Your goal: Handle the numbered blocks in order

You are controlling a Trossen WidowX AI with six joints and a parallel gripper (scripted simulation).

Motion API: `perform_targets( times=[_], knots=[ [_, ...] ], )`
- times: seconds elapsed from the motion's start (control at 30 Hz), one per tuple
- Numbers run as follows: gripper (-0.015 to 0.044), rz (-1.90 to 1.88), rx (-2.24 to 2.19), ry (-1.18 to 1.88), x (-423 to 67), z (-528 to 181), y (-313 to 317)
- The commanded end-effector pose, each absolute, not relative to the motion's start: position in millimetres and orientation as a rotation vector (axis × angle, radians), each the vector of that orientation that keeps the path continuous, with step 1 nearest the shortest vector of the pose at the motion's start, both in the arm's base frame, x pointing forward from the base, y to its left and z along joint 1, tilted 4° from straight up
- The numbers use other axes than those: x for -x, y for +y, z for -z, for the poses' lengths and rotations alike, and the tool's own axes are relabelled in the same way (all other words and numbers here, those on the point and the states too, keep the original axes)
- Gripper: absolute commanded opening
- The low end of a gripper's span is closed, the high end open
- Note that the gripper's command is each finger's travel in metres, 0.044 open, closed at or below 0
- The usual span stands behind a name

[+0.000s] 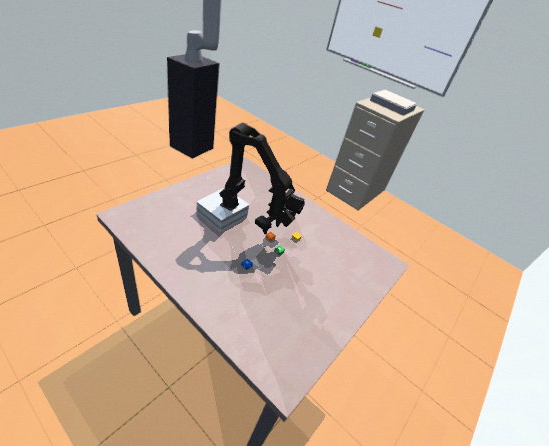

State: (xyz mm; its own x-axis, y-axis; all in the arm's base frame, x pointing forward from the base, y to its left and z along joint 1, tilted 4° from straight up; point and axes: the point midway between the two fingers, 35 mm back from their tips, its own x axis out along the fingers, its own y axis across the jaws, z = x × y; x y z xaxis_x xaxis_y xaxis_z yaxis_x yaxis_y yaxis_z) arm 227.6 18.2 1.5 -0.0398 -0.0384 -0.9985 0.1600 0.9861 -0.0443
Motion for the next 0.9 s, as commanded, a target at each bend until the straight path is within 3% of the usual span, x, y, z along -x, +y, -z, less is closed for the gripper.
perform_targets(
  times=[0.0,0.77,0.87],
  knots=[
    [0.04,0.16,-0.09,1.596,-229.8,3.8,17.5],
    [0.04,0.16,-0.09,1.596,-228.3,37.8,16.0],
    [0.0321,0.16,-0.09,1.596,-228.3,37.8,16.0]
  ],
)
